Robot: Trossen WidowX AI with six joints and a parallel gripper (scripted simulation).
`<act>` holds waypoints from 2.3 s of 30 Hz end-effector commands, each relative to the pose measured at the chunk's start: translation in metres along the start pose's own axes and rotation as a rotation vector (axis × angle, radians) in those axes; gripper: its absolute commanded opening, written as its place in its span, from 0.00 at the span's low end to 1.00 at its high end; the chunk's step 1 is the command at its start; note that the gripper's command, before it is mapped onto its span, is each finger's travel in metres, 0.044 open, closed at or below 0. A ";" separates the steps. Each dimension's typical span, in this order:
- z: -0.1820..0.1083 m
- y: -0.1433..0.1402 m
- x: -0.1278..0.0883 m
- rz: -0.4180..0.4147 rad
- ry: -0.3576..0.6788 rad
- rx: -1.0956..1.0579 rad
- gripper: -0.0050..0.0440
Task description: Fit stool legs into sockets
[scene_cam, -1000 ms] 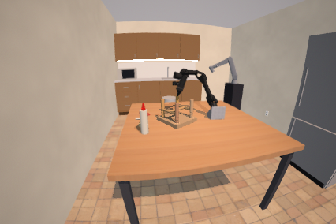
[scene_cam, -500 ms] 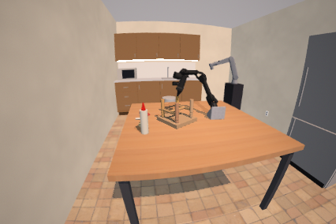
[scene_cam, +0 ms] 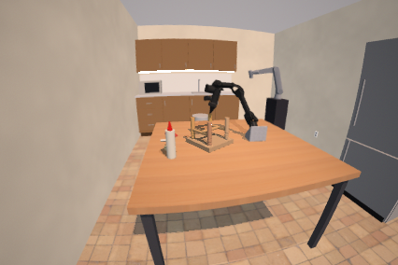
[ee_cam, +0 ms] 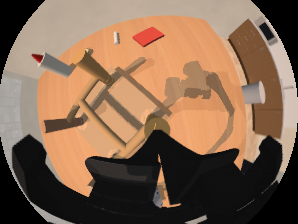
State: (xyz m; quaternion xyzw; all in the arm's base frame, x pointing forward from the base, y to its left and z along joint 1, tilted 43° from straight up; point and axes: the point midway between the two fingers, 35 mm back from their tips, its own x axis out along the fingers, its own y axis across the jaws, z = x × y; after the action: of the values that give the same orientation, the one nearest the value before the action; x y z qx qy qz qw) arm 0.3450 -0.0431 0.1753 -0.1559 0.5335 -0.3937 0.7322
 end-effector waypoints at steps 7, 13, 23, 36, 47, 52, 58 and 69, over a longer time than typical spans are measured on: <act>0.005 0.001 -0.017 0.011 -0.021 0.004 0.10; 0.007 0.001 -0.022 0.014 -0.027 0.005 0.10; 0.023 0.095 -0.030 0.079 0.003 -0.236 0.10; 0.007 0.208 -0.036 0.142 0.027 -0.506 0.10; -0.008 0.248 -0.035 0.162 0.036 -0.605 0.10; -0.011 0.248 -0.028 0.162 0.036 -0.605 0.10; -0.017 0.246 -0.013 0.162 0.036 -0.605 0.10; -0.019 0.247 -0.002 0.162 0.036 -0.605 0.10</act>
State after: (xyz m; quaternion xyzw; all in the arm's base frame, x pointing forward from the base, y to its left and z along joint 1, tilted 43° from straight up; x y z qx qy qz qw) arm 0.4288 0.1245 0.0087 -0.3171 0.6521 -0.1596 0.6699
